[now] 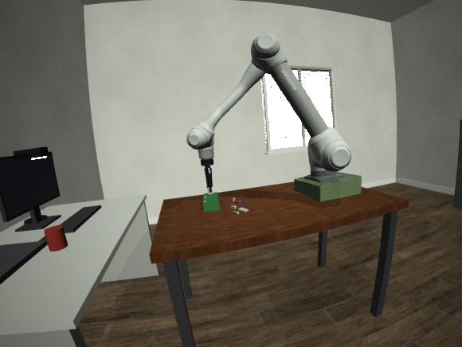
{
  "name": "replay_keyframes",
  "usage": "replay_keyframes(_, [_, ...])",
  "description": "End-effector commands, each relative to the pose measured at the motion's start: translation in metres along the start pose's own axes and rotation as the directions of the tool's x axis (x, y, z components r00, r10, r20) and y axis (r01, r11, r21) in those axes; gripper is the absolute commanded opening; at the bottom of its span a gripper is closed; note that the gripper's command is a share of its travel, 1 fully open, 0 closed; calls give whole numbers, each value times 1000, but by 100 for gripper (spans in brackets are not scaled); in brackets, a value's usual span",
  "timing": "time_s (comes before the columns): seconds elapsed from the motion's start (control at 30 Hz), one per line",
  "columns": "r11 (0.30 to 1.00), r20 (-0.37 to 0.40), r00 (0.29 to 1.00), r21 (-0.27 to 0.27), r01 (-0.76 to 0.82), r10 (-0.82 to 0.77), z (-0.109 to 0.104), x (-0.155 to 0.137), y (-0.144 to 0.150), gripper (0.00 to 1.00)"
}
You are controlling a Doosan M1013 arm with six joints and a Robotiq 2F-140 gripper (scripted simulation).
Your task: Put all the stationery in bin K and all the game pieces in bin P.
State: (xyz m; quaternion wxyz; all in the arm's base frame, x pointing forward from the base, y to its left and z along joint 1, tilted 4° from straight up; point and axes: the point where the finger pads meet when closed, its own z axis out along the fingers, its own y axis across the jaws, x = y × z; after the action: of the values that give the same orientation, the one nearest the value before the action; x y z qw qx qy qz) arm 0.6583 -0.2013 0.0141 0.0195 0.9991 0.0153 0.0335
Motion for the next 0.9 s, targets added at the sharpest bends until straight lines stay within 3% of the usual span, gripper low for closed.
replay_keyframes(0.0, [1000, 0, 1000, 0, 0, 0, 0, 0, 0, 5])
replay_keyframes(0.87, [1000, 0, 1000, 0, 0, 0, -35, 0, 0, 5])
